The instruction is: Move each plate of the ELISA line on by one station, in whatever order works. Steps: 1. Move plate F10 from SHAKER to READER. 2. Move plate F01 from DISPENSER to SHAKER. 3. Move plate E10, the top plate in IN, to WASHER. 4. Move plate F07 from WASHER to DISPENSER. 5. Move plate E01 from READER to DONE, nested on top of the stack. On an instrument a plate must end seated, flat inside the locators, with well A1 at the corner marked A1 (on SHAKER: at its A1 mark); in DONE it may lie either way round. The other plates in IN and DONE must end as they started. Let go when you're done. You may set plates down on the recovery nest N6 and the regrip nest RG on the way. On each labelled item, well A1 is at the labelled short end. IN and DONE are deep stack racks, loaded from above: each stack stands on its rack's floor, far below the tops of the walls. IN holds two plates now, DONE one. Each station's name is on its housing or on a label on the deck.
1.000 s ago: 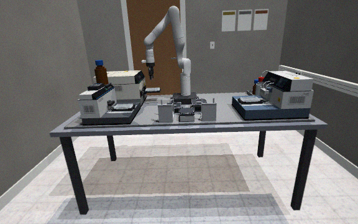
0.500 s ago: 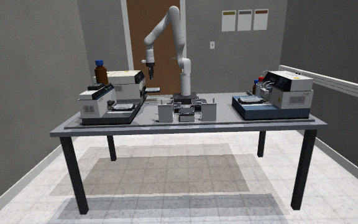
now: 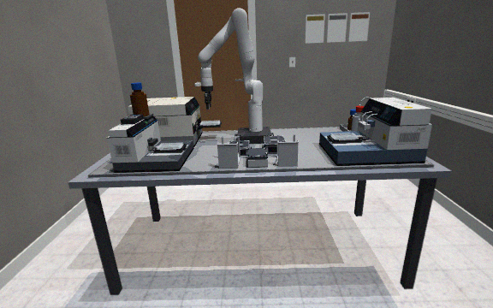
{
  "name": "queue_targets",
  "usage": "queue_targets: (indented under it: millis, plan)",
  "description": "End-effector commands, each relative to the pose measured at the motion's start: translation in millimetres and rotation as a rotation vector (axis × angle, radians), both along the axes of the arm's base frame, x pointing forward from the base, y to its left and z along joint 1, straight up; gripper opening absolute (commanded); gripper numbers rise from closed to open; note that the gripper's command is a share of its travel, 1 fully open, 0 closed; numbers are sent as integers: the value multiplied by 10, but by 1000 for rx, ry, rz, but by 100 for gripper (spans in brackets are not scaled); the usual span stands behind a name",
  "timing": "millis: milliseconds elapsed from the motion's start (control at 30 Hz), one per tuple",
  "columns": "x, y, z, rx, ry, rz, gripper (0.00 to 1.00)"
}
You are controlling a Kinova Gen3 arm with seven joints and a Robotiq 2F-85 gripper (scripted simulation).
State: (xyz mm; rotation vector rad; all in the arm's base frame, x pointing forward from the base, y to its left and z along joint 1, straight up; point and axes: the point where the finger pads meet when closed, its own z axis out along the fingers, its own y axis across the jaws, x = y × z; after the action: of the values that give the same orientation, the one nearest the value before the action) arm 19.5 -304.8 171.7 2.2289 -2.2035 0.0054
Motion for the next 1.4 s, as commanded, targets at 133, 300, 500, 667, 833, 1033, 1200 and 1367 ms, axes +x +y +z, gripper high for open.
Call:
queue_targets:
  millis: [133,300,500,667,833,1033,1200,1367]
  plan:
    - [-41,18,11,1,1,6,100]
    - [92,28,13,3,1,0,100]
    - [292,34,16,1,2,0,100]
    - [460,49,15,2,3,0,100]
    - [560,59,10,2,4,-1,100]
    - [774,70,8,5,-3,-10,100]
    - [941,73,8,5,-3,-10,100]
    - [1032,67,8,3,0,-7,100]
